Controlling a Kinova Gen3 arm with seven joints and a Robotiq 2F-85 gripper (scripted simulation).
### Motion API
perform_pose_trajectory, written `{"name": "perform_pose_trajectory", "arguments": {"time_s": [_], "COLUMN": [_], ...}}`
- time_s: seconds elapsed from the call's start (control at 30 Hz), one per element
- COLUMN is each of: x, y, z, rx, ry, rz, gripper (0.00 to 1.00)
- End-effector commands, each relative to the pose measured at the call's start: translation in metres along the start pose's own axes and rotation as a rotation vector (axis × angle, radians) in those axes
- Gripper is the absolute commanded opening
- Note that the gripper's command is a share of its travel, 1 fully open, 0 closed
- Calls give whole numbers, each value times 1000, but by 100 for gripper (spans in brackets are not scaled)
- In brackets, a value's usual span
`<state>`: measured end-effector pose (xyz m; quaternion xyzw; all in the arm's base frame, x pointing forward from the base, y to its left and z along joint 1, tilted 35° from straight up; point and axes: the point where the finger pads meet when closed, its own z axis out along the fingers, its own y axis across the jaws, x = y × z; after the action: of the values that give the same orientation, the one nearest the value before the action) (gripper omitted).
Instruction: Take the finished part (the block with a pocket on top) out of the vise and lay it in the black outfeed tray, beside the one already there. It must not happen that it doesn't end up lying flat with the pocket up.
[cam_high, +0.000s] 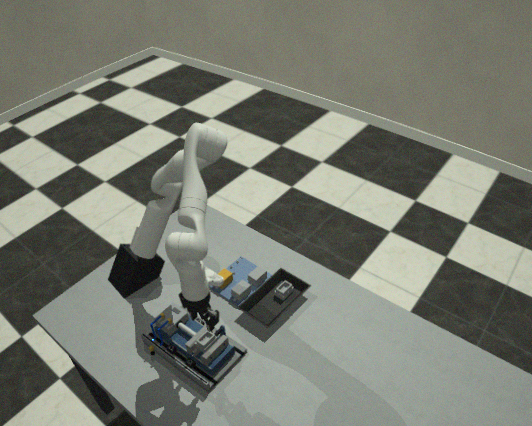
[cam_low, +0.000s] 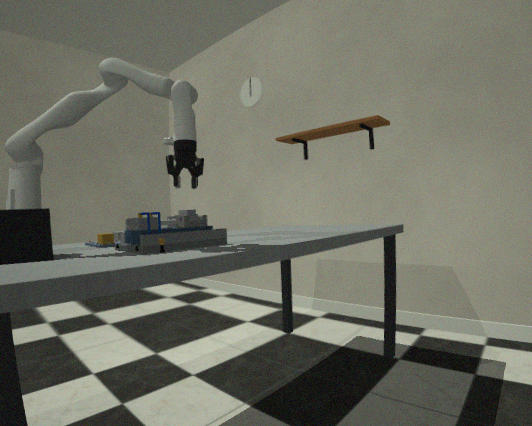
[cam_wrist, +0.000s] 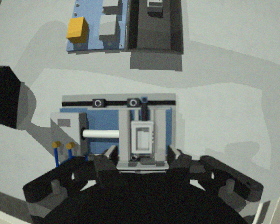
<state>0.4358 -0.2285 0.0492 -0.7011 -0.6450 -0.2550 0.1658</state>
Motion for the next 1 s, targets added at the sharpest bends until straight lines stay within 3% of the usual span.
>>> {"name": "perform_pose_trajectory", "arguments": {"time_s": [0.0,0.97], "x": [0,0], "y": [0,0], "z": [1,42], "rx": [0,0], "ry": [-2,-4], "rz": [0,1], "gripper": [67,67]}}
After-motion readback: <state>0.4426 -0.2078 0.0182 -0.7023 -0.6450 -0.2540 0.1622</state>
